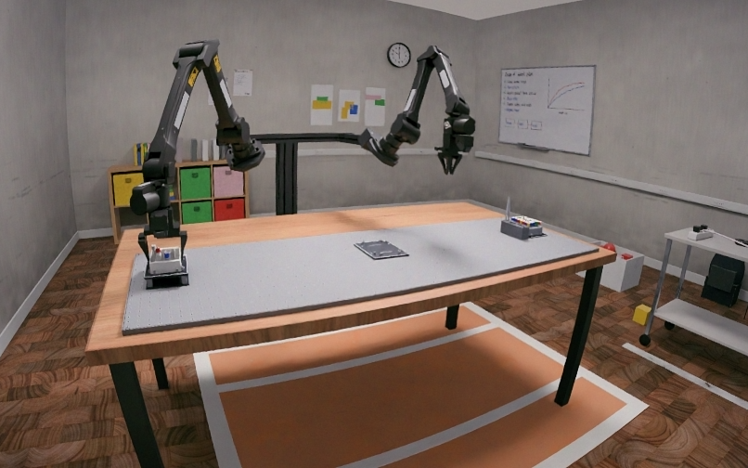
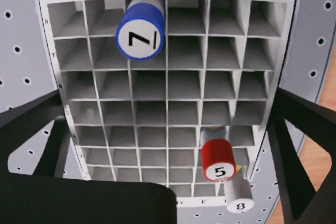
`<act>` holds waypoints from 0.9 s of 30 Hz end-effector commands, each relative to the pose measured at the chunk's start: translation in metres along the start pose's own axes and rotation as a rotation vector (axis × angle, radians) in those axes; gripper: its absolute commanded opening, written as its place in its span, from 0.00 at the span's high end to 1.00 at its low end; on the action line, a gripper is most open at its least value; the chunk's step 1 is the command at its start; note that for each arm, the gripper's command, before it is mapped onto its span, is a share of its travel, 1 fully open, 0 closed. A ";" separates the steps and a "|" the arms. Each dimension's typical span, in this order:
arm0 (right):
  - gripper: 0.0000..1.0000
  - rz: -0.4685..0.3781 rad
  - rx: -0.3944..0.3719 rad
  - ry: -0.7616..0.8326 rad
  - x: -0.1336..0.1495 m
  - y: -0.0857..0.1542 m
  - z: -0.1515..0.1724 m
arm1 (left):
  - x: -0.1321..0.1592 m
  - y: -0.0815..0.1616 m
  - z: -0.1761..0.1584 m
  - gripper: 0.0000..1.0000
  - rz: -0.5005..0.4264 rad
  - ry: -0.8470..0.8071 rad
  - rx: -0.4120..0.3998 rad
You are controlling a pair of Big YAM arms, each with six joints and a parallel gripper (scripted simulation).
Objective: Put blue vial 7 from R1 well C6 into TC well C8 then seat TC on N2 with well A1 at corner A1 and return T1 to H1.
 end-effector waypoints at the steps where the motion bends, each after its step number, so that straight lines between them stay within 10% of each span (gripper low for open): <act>1: 0.00 -0.037 0.031 -0.013 -0.012 0.023 -0.013 | -0.008 0.005 0.003 0.76 -0.017 0.018 -0.004; 27: 0.00 -0.015 0.013 -0.013 -0.002 0.054 -0.004 | -0.008 0.005 0.003 0.76 -0.017 0.018 -0.004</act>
Point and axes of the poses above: on each arm, the point where the finger pads meet when closed, its own y axis back along the fingers, its own z axis across the jaws, x = y × z, the point moved 10 cm from there along y, back along the fingers, and after that the axes turned 5 degrees about y, right-handed, at the moved point
